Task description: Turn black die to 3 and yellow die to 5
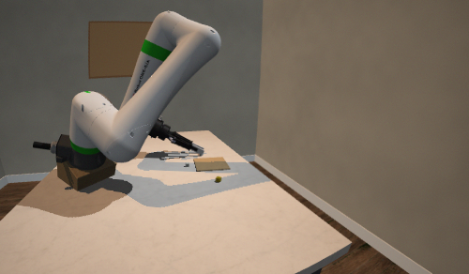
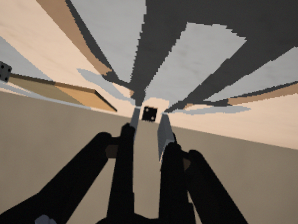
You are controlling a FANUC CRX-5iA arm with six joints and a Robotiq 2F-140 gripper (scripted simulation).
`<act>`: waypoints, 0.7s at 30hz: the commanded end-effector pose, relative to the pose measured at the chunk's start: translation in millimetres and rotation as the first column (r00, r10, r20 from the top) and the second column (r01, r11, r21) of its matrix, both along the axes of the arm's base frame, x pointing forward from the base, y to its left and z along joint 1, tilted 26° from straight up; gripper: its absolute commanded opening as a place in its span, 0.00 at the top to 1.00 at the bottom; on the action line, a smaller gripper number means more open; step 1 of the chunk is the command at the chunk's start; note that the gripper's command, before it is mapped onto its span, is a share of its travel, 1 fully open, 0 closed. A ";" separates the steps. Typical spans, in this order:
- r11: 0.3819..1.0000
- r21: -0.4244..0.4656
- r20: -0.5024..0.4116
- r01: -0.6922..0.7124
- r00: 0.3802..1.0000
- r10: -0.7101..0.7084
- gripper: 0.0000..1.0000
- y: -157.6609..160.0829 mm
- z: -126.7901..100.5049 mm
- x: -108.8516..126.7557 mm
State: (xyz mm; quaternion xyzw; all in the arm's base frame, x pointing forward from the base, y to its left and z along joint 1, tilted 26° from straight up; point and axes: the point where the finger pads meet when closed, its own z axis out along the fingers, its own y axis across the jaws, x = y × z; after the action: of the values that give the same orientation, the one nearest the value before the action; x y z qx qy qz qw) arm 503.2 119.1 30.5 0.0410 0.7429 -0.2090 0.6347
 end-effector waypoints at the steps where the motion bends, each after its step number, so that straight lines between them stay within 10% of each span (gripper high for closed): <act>1: 1.000 0.000 0.000 0.000 1.000 0.000 0.81 0.1 0.0 0.0; 21: 1.000 0.000 0.000 0.000 1.000 0.000 0.81 15.7 4.6 -39.8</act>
State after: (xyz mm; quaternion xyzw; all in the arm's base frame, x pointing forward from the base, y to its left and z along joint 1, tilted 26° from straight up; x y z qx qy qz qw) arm 473.4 130.5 33.9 0.0393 0.7430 -0.2071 0.6352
